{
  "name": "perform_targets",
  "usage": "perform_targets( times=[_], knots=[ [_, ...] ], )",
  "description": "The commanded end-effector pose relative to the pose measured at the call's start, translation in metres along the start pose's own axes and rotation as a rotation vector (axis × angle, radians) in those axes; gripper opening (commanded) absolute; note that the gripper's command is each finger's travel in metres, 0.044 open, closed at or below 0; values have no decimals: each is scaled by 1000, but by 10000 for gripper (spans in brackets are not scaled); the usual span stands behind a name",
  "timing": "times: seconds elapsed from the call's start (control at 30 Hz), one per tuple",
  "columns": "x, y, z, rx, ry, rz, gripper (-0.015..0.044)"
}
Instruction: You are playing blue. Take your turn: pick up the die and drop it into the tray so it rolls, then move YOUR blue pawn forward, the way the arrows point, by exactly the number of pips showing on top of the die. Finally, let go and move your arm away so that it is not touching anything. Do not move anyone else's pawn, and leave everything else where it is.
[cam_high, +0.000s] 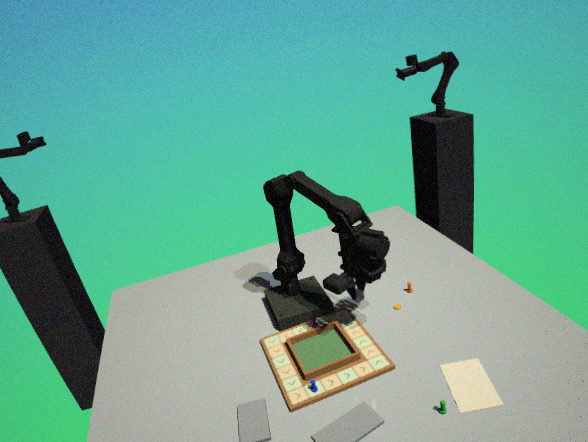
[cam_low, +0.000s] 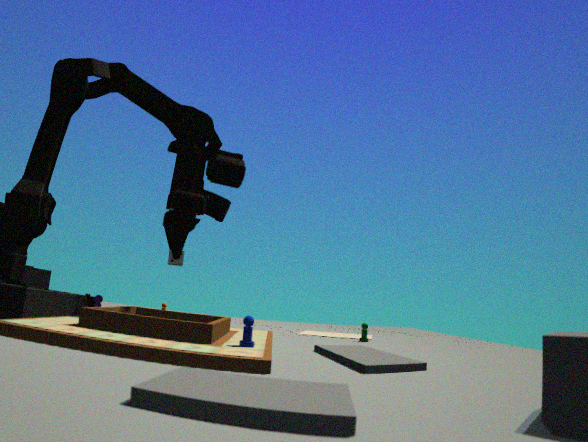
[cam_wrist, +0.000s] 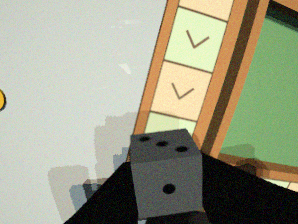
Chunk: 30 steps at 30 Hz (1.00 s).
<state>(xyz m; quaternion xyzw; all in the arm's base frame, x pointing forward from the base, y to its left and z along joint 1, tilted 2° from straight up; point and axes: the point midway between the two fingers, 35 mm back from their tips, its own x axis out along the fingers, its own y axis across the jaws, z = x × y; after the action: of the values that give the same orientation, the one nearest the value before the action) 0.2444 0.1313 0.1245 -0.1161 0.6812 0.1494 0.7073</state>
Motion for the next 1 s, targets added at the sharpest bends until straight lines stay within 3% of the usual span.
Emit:
perform_targets(
  times=[0.0, 0.97],
  knots=[
    [4, -15, 0, 66, 5, 5, 0],
    [29, -145, -14, 389, -4, -15, 0]
  ],
)
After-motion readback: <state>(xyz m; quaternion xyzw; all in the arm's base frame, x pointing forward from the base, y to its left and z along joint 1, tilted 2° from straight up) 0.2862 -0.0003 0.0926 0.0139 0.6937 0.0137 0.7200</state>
